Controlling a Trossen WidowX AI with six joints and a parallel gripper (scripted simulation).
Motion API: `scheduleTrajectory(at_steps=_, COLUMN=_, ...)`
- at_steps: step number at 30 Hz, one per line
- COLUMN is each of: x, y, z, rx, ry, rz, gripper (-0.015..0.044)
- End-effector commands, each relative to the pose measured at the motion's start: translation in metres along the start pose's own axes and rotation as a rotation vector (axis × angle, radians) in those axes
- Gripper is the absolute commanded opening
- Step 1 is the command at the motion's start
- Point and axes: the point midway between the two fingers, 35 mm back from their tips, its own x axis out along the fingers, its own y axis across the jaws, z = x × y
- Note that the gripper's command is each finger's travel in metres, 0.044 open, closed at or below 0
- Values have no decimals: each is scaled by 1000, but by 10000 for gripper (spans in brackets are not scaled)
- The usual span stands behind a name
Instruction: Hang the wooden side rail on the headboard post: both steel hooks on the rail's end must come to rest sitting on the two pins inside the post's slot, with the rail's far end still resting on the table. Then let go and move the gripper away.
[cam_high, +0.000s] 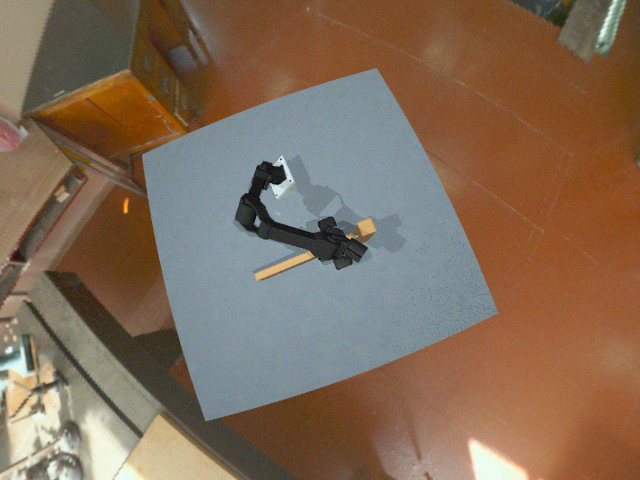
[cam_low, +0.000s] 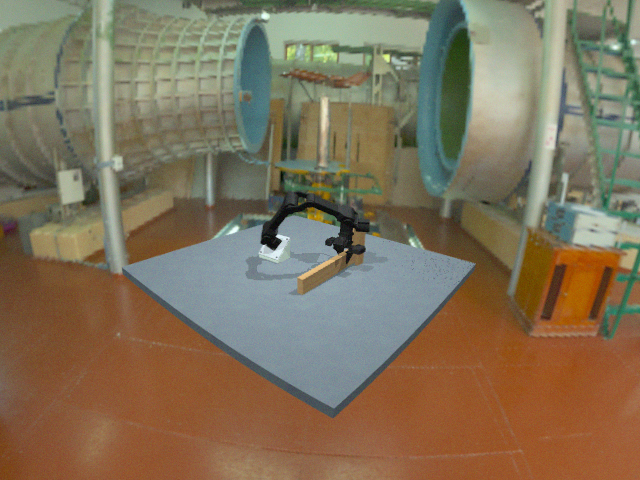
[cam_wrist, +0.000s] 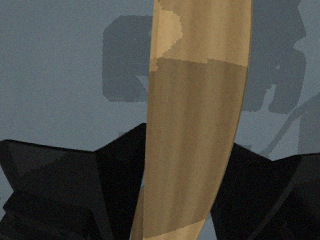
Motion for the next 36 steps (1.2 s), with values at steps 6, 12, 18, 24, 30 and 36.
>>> scheduleTrajectory(at_steps=6, x=-3, y=0, z=-4, rx=0, ry=4, rz=9, gripper=0)
scheduleTrajectory(at_steps=12, x=-4, y=1, z=-5, rx=0, ry=4, rz=9, gripper=0)
scheduleTrajectory(at_steps=18, x=-4, y=0, z=-5, rx=0, ry=4, rz=9, gripper=0)
scheduleTrajectory(at_steps=24, x=-4, y=0, z=-6, rx=0, ry=4, rz=9, gripper=0)
scheduleTrajectory(at_steps=30, x=-3, y=0, z=-7, rx=0, ry=4, rz=9, gripper=0)
scheduleTrajectory(at_steps=36, x=-4, y=1, z=-7, rx=0, ry=4, rz=9, gripper=0)
